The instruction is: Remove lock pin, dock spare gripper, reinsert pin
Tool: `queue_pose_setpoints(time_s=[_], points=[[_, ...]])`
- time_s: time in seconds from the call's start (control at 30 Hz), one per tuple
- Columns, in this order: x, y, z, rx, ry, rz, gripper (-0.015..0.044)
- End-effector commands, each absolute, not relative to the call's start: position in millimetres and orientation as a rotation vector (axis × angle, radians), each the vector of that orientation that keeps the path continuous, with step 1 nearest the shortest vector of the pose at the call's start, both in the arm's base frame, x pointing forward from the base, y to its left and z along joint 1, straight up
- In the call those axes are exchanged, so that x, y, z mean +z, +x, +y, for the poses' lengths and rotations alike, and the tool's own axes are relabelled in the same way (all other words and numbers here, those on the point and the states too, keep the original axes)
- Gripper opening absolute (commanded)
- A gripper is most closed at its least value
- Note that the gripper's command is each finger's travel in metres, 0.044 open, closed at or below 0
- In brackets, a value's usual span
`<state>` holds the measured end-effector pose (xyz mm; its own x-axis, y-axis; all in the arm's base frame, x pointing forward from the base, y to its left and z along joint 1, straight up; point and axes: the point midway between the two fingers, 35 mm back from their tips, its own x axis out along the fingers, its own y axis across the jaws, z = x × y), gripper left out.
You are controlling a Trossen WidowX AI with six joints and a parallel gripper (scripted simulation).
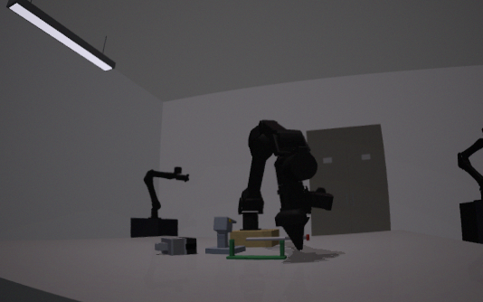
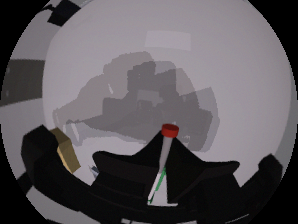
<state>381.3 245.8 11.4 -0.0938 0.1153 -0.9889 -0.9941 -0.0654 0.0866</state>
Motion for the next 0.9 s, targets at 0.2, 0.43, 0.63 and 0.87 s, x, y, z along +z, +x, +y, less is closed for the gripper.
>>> queue_pose_setpoints(time_s=[0.2, 0.43, 0.63, 0.87], points=[[11, 381, 246, 1.374, -1.120, 1.157, 0.0053], [11, 381, 246, 1.374, -1.120, 1.157, 0.0200], [22, 381, 246, 1.374, -1.120, 1.157, 0.0200], [34, 376, 243, 1.385, -1.116, 1.186, 0.0200]])
